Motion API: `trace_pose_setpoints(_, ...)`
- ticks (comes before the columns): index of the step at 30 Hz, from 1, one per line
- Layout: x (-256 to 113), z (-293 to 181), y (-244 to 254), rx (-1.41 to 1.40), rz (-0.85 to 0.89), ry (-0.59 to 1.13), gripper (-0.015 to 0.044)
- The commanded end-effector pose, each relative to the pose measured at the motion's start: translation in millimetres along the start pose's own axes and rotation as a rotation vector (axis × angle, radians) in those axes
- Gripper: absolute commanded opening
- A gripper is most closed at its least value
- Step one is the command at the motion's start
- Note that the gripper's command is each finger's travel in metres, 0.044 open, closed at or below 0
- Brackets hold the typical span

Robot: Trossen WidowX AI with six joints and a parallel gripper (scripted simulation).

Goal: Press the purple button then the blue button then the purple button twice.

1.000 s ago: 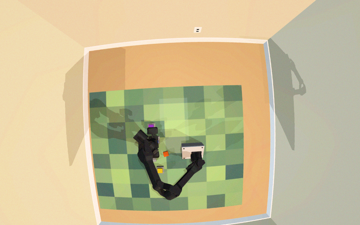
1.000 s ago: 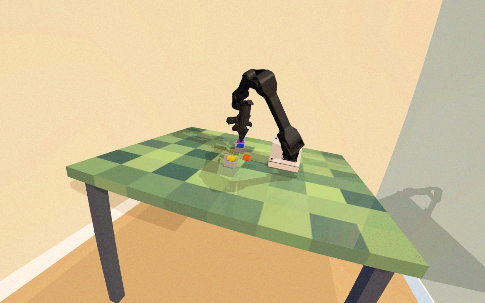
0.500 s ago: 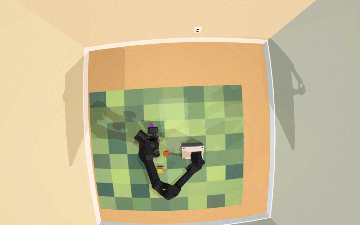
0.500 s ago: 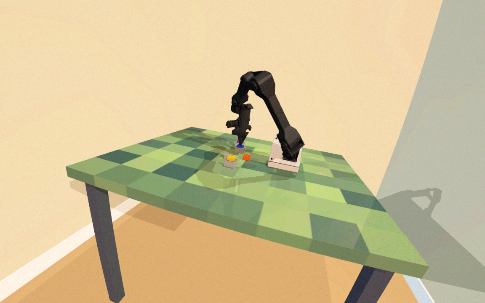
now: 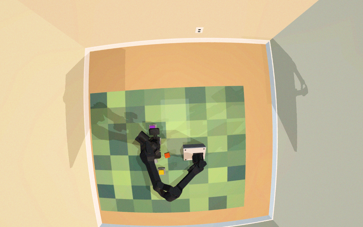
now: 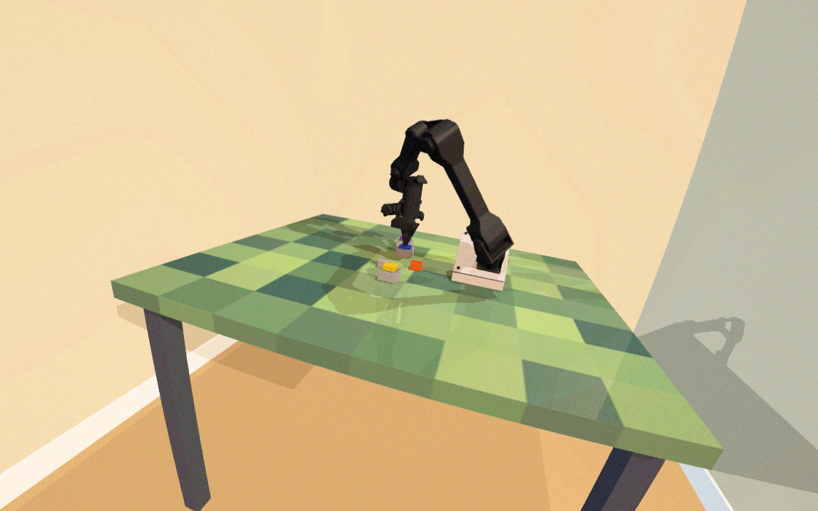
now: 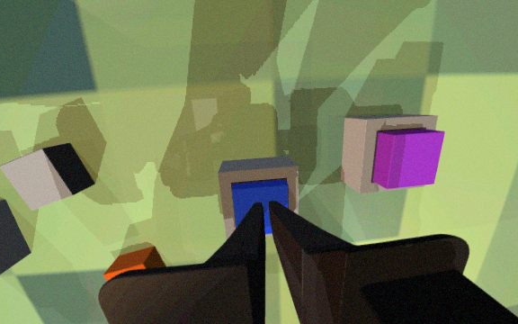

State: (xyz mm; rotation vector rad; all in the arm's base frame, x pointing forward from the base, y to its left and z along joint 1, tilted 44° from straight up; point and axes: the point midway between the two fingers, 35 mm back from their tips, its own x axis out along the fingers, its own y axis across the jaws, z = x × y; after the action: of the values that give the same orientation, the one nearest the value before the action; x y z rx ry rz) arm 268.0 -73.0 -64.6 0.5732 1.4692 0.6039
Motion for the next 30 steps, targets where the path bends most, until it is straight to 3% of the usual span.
trace_pose_setpoints(1, 2, -1, 2, 0.006, 0.007, 0.005, 0.0020)
trace_pose_setpoints(7, -29, -1, 1, 0.006, 0.005, 0.005, 0.0020)
trace_pose_setpoints(12, -34, -1, 1, 0.006, 0.005, 0.006, 0.0020)
trace_pose_setpoints(17, -90, -1, 0, 0.007, 0.003, 0.007, 0.0020)
trace_pose_setpoints(23, -93, 0, -1, 0.007, 0.003, 0.007, 0.0020)
trace_pose_setpoints(30, -96, 21, -72, 0.005, -0.002, 0.005, 0.0020)
